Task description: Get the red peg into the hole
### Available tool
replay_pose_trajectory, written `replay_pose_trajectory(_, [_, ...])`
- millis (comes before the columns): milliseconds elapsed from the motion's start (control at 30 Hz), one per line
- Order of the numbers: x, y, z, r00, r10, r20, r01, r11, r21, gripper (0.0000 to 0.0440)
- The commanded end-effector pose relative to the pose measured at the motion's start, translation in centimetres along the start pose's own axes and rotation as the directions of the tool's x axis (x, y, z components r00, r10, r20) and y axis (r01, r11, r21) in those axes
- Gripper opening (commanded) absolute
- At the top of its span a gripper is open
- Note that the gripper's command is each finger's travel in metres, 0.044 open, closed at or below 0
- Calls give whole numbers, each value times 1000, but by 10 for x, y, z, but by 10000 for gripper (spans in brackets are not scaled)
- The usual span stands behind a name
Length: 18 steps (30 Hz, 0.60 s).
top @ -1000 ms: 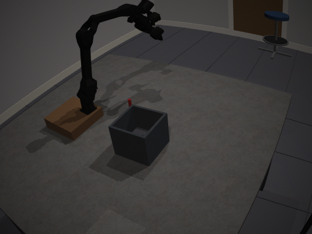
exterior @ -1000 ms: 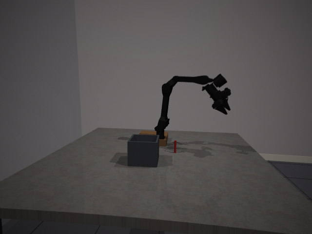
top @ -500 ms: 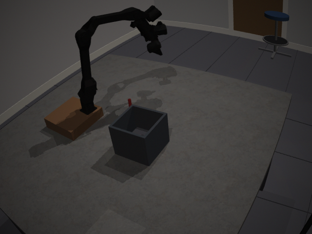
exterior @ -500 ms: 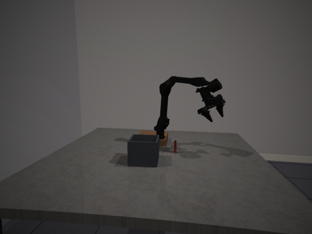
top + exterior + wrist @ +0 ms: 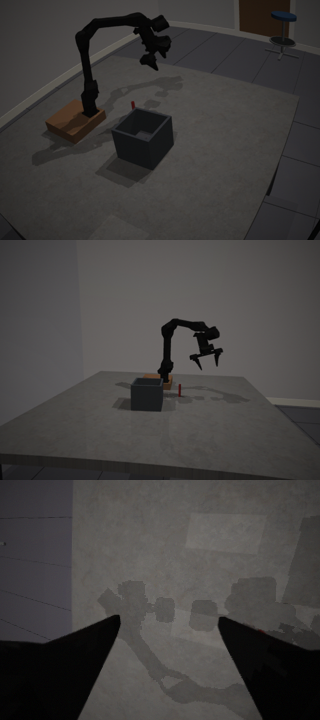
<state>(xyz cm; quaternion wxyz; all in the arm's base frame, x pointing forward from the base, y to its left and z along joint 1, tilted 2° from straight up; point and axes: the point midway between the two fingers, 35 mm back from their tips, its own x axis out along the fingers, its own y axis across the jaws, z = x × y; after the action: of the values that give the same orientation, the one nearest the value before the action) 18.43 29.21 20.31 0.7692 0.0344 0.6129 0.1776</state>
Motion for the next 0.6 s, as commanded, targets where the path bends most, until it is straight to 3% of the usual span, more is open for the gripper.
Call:
replay_pose_trajectory(0, [2, -23, -2, 999, -40, -30, 44, 989, 142, 440])
replay_pose_trajectory(267, [5, -61, -8, 991, -96, -89, 124, 910, 395, 440])
replay_pose_trajectory(567, [9, -99, -23, 975, -137, -173, 217, 739, 638, 440])
